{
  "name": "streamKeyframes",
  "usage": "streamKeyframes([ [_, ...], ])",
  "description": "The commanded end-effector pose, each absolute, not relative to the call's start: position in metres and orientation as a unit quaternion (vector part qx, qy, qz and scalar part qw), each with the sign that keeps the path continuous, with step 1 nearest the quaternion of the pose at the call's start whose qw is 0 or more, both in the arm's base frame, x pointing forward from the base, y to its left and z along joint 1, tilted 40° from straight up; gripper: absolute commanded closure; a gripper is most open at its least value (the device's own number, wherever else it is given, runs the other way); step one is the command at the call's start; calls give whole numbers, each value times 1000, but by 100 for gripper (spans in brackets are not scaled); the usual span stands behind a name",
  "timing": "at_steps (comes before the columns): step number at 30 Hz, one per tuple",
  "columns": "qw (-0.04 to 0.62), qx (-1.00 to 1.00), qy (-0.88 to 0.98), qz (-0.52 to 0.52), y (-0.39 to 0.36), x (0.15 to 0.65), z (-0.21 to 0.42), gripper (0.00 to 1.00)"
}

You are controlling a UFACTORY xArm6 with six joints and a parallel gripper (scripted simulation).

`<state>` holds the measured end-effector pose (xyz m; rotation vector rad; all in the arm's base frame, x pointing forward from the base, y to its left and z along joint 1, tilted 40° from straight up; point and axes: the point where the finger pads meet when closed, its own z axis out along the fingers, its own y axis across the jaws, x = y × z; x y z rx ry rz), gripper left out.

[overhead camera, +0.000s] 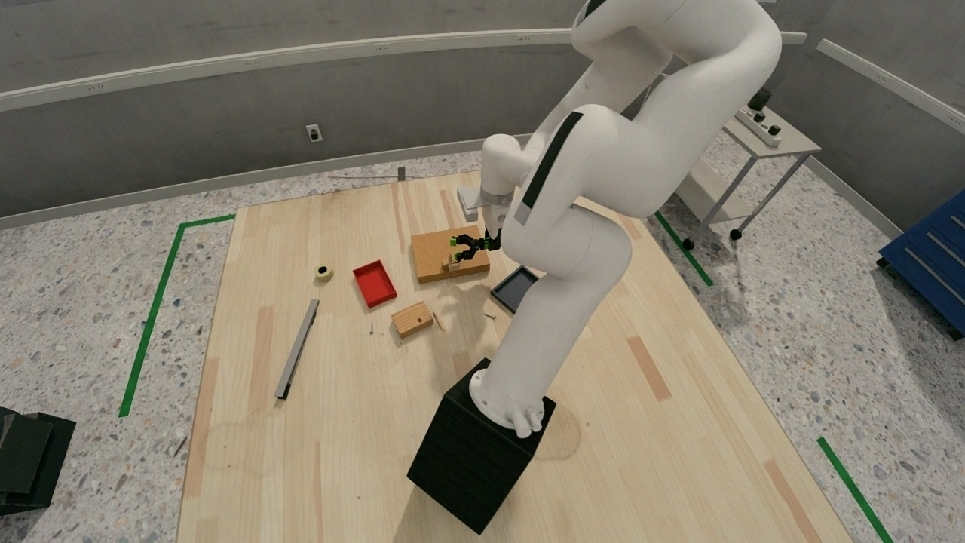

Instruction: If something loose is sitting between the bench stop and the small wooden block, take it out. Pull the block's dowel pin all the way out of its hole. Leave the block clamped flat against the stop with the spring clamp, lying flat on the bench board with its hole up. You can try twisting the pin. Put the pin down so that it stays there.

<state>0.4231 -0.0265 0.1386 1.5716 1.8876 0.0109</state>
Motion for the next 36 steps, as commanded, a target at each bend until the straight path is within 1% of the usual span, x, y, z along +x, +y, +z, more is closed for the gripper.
streamKeyframes([
  [1,339,607,719,7,-25,424,140,73],
  [36,339,607,719,7,-27,426,136,73],
])
